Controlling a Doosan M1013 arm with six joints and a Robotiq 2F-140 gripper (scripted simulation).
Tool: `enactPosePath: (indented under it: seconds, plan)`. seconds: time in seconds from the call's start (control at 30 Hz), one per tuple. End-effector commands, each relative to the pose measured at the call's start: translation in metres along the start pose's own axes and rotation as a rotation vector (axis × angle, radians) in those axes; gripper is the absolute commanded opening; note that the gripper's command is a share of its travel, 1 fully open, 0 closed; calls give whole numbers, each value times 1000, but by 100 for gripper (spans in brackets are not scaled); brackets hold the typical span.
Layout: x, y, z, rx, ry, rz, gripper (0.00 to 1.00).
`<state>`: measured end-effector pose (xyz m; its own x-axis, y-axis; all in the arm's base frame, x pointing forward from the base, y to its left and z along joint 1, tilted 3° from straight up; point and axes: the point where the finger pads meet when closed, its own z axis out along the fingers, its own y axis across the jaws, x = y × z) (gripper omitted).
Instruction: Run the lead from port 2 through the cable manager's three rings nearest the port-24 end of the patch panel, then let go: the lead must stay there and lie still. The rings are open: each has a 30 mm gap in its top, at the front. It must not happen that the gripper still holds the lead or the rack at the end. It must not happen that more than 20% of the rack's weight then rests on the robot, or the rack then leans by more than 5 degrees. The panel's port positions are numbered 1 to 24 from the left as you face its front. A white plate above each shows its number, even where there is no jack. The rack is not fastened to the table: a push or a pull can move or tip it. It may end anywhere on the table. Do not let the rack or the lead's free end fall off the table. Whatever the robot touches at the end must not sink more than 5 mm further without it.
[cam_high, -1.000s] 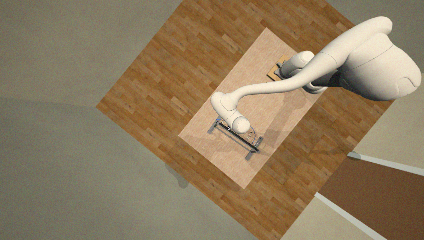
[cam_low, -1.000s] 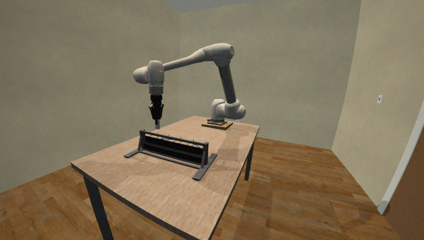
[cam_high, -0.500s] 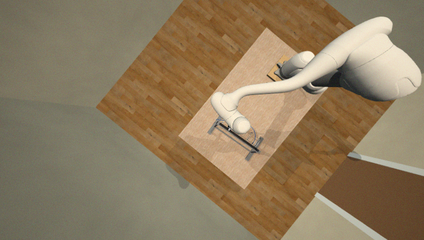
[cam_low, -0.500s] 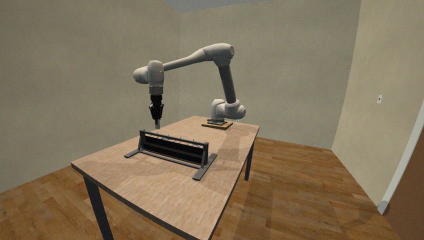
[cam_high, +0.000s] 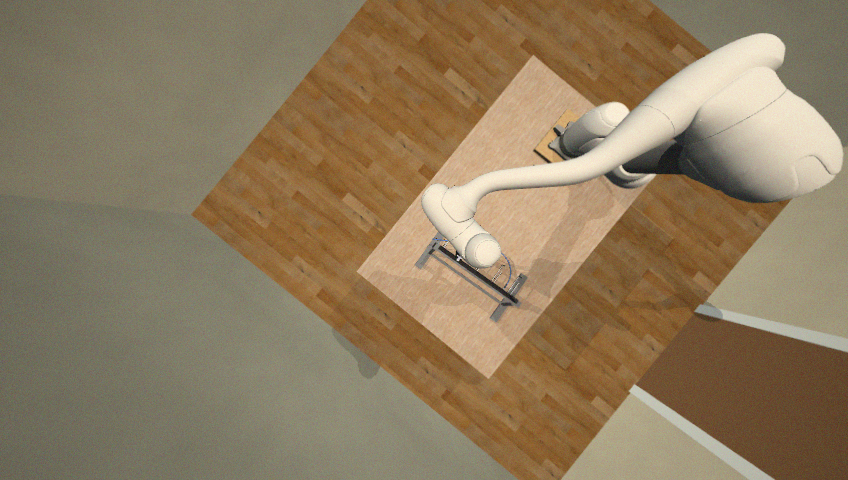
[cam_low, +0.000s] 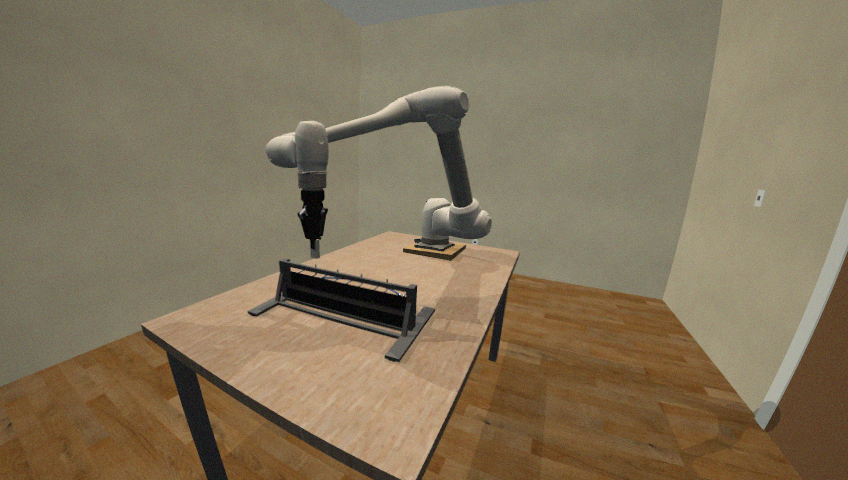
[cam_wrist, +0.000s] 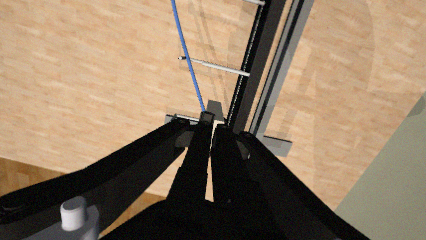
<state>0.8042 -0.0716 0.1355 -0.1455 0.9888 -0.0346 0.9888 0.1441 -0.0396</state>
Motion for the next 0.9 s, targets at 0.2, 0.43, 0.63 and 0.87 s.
enactPosePath:
  seconds: [0.2,0.43,0.63,0.87]
  plan:
    - [3,-1,0,0,0,0,0]
    - [94,-36,-3,-1,0,8,0]
    - [147,-64,-2,0,0,13,0]
    - [210,-107,0,0,0,20,0]
